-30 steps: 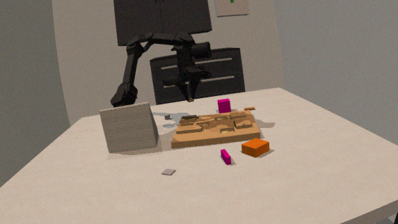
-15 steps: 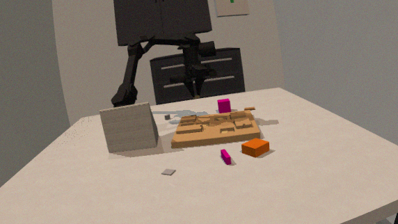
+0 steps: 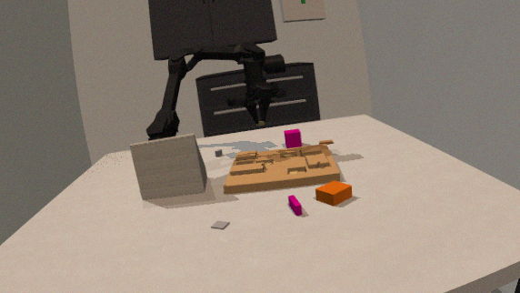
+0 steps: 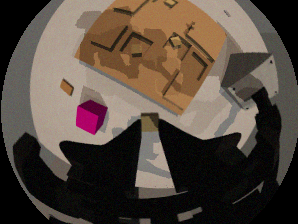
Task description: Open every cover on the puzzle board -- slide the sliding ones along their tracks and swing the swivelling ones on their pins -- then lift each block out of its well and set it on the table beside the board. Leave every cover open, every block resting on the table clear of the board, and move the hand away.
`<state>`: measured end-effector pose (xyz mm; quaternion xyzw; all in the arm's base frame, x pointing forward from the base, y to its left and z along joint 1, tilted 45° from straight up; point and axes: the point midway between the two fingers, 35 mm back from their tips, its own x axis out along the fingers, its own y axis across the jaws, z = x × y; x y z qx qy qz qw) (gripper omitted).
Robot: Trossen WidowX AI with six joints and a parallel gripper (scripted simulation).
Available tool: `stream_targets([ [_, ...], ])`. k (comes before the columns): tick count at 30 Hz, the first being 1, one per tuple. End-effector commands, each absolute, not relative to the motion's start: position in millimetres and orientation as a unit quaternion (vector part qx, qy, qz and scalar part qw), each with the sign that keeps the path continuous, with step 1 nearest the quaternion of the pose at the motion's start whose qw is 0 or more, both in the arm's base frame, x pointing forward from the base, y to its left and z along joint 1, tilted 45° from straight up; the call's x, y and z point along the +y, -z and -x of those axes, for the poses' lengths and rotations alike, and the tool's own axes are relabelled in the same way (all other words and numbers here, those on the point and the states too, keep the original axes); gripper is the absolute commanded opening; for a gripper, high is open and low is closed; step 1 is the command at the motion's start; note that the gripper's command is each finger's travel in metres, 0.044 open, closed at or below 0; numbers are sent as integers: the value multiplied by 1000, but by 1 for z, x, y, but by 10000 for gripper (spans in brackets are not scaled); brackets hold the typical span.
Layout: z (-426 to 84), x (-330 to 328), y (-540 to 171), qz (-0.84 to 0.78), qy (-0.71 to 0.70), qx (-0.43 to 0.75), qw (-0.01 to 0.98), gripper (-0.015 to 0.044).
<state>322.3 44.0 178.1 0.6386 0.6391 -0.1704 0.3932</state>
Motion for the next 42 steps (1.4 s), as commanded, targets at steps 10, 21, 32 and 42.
stream_targets([
  [10, -334, 81, -217, -644, 160, 640, 387, 80],
  [21, -337, 90, -215, -644, 159, 640, 387, 80],
  [32, -342, 102, -203, -644, 160, 640, 388, 80],
  [42, -345, 113, -191, -644, 160, 640, 388, 80],
])
